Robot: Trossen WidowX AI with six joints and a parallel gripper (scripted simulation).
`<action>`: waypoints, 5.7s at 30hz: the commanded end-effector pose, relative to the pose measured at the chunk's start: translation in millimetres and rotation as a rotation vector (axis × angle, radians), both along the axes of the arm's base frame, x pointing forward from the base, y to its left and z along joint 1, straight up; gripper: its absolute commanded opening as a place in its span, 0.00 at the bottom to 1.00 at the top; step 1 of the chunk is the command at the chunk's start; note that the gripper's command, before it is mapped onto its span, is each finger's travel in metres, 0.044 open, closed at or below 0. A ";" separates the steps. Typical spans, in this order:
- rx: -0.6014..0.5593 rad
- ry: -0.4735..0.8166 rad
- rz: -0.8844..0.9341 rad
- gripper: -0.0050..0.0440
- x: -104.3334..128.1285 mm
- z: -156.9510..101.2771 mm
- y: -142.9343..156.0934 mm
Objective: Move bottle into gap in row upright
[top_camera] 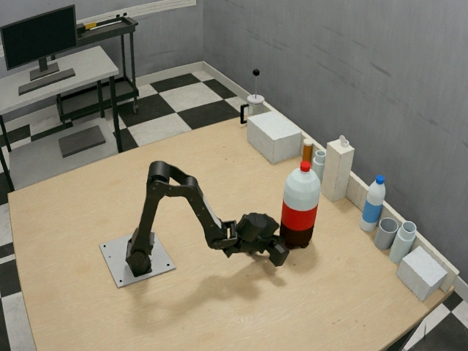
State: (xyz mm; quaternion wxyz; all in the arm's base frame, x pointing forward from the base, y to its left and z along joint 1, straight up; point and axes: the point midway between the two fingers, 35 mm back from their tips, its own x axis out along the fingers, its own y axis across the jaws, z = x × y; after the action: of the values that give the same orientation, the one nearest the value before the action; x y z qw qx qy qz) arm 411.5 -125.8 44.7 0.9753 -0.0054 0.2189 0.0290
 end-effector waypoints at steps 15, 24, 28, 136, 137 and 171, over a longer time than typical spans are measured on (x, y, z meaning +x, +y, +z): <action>-0.003 -0.019 0.014 0.00 8.9 6.8 7.2; -0.004 -0.021 0.014 0.00 10.5 7.3 8.6; -0.004 -0.018 0.010 0.00 18.1 7.2 10.0; -0.004 -0.022 0.013 0.00 49.2 8.4 21.4; -0.004 -0.022 0.013 0.00 49.5 8.4 21.4; -0.004 -0.023 0.013 0.00 64.8 8.8 22.2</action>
State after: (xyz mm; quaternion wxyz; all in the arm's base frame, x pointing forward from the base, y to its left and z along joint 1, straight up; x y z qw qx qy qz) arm 468.5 -104.0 44.7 0.9751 -0.0058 0.2190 0.0343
